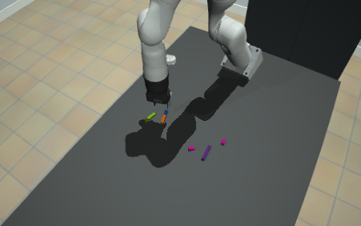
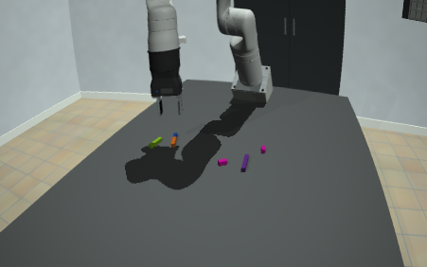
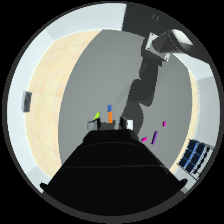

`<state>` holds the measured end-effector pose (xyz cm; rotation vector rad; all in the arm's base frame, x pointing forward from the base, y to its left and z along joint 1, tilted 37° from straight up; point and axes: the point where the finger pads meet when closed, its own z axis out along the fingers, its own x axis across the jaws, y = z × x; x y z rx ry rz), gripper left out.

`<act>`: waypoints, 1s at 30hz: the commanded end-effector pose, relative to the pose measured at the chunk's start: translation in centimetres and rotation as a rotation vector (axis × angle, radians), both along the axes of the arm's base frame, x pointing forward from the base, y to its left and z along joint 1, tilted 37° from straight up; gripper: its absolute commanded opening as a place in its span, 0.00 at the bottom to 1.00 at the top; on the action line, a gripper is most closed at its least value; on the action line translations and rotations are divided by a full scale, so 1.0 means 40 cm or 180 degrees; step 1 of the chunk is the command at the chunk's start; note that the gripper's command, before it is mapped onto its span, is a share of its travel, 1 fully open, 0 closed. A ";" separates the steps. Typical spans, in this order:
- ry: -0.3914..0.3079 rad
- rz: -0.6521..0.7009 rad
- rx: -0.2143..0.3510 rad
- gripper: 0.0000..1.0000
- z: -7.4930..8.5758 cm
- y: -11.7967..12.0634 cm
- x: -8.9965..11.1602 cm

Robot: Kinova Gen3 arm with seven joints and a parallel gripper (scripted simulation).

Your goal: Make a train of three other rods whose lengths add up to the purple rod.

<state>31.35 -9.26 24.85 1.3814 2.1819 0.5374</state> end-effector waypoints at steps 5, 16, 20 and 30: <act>-0.0004 -0.0001 0.0000 1.00 0.001 0.000 0.000; -0.0004 -0.0001 0.0000 1.00 0.017 -0.002 -0.012; -0.0004 -0.0001 0.0000 1.00 0.041 -0.004 -0.030; -0.0004 -0.0001 0.0000 1.00 0.109 -0.009 -0.081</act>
